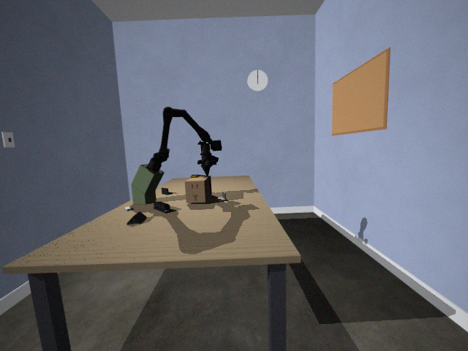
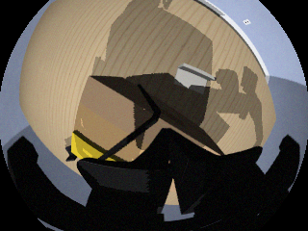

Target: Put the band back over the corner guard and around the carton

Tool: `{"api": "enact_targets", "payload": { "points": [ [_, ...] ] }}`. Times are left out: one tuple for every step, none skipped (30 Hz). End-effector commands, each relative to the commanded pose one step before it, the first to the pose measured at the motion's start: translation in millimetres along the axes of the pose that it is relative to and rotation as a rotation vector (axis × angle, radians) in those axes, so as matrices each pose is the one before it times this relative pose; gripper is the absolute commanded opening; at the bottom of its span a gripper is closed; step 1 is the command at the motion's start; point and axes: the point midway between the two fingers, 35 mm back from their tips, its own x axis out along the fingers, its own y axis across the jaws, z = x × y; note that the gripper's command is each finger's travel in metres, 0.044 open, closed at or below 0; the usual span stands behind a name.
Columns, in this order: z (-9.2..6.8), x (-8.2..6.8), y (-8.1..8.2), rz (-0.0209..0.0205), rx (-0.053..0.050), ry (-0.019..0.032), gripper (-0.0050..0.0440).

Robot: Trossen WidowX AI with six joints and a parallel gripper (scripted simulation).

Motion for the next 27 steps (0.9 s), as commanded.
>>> {"api": "enact_targets", "payload": {
  "points": [
    [-3.56, 10.27, 2.19, 0.00823, -0.0046, 0.01385, 0.0],
    [-0.02, 0.26, 0.0, 0.0, 0.0, 0.0, 0.0],
    [0.0, 0.0, 0.0, 0.0, 0.0, 0.0, 0.0],
    [0.0, 0.0, 0.0, 0.0, 0.0, 0.0, 0.0],
    [0.0, 0.0, 0.0, 0.0, 0.0, 0.0, 0.0],
    [0.0, 0.0, 0.0, 0.0, 0.0, 0.0, 0.0],
    [0.0, 0.0, 0.0, 0.0, 0.0, 0.0, 0.0],
    [0.0, 0.0, 0.0, 0.0, 0.0, 0.0, 0.0],
    [0.0, 0.0, 0.0, 0.0, 0.0, 0.0, 0.0],
    [0.0, 0.0, 0.0, 0.0, 0.0, 0.0, 0.0],
    [0.0, 0.0, 0.0, 0.0, 0.0, 0.0, 0.0],
    [0.0, 0.0, 0.0, 0.0, 0.0, 0.0, 0.0],
    [0.0, 0.0, 0.0, 0.0, 0.0, 0.0, 0.0],
    [0.0, 0.0, 0.0, 0.0, 0.0, 0.0, 0.0],
    [0.0, 0.0, 0.0, 0.0, 0.0, 0.0, 0.0],
    [0.0, 0.0, 0.0, 0.0, 0.0, 0.0, 0.0],
    [0.0, 0.0, 0.0, 0.0, 0.0, 0.0, 0.0],
    [0.0, 0.0, 0.0, 0.0, 0.0, 0.0, 0.0],
    [0.2, 0.01, 0.25, 0.00005, 0.0, 0.00005, 0.0],
    [0.6, 0.04, 0.76, 0.00015, 0.0001, 0.00016, 0.0],
    [1.0, 0.07, 1.28, 0.00024, 0.0001, 0.00025, 0.0],
    [1.23, 0.08, 1.59, 0.00027, 0.0001, 0.00029, 0.0],
    [1.22, 0.07, 1.6, 0.00025, 0.0001, 0.00027, 0.0],
    [1.22, 0.07, 1.62, 0.00023, 0.0001, 0.00026, 0.0],
    [1.21, 0.06, 1.63, 0.00021, 0.0001, 0.00024, 0.0],
    [1.2, 0.06, 1.64, 0.00019, 0.0001, 0.00022, 0.0],
    [1.19, 0.05, 1.66, 0.00016, 0.0001, 0.0002, 0.0]
  ]
}}
